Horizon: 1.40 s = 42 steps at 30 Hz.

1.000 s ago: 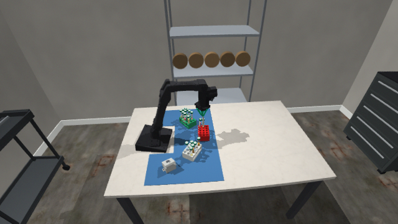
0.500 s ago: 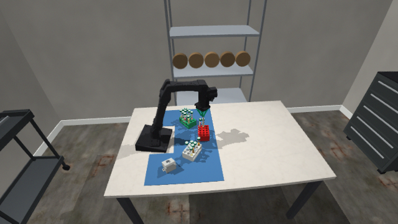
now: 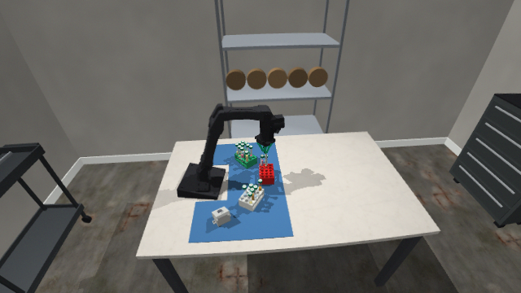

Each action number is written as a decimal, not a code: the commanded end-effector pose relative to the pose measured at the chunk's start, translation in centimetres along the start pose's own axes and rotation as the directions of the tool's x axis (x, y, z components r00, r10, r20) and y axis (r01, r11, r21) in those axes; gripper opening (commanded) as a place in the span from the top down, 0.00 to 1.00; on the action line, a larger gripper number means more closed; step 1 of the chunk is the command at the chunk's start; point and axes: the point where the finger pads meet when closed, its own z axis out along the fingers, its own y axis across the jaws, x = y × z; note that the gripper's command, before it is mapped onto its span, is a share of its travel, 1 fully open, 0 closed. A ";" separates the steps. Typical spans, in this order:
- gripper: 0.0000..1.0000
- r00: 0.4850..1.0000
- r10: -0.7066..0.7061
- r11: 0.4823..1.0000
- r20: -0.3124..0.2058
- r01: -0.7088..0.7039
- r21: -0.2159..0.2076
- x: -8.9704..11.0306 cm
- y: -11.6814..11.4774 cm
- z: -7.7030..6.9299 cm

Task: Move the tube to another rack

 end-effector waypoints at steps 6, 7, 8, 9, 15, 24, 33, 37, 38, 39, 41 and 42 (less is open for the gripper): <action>1.00 1.000 0.001 1.000 0.020 -0.001 0.011 -0.3 -0.2 -0.2; 1.00 1.000 0.001 1.000 0.020 -0.001 0.011 -0.3 -0.2 -0.2; 1.00 1.000 0.001 1.000 0.020 -0.001 0.011 -0.3 -0.2 -0.2; 1.00 1.000 0.001 1.000 0.020 -0.001 0.011 -0.3 -0.2 -0.2; 1.00 1.000 0.001 1.000 0.020 -0.001 0.011 -0.3 -0.2 0.0; 1.00 1.000 0.001 1.000 0.020 -0.001 0.011 -0.3 -0.2 0.3; 1.00 1.000 0.001 1.000 0.020 -0.001 0.011 -0.3 -0.2 0.6; 1.00 1.000 0.001 1.000 0.020 -0.001 0.011 -0.3 -0.2 0.7; 1.00 1.000 0.001 1.000 0.020 -0.001 0.011 -0.3 -0.2 0.7; 1.00 1.000 0.001 1.000 0.020 -0.001 0.011 -0.3 -0.2 0.8; 1.00 1.000 0.001 1.000 0.020 -0.001 0.011 -0.3 -0.2 0.8; 1.00 1.000 0.001 1.000 0.020 -0.001 0.011 -0.3 -0.2 0.8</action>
